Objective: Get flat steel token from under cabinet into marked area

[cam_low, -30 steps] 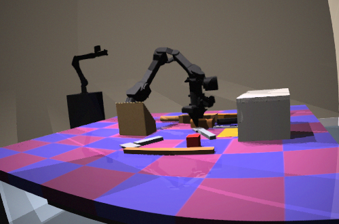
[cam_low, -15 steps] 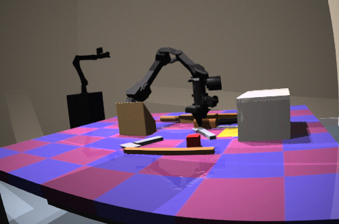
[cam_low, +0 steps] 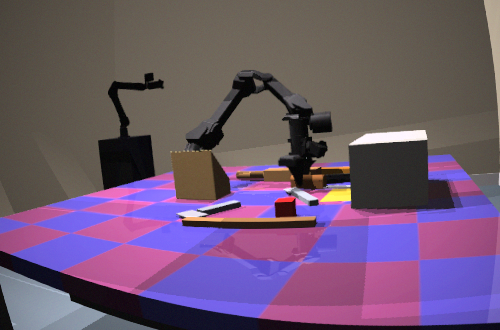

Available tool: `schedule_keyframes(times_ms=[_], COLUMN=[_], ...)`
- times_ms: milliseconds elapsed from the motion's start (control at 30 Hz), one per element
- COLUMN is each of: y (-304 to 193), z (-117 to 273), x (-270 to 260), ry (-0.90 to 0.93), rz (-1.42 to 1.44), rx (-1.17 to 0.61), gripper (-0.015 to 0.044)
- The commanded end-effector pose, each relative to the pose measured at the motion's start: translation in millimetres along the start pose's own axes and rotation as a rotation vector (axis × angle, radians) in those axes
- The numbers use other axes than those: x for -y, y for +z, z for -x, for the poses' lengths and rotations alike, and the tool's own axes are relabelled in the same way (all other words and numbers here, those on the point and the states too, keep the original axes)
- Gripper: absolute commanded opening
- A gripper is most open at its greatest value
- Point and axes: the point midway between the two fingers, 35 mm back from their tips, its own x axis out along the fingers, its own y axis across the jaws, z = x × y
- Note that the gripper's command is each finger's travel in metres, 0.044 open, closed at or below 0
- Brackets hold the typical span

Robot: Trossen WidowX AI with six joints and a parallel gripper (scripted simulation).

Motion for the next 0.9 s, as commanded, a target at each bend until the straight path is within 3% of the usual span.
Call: schedule_keyframes(times_ms=[0, 867], y=[6.0, 33.9], z=[0.2, 0.6], x=[-0.6, -1.1], ry=[0.004, 0.004], rz=[0.004, 0.005], rx=[0.0, 0.001], gripper=[0.0, 0.0])
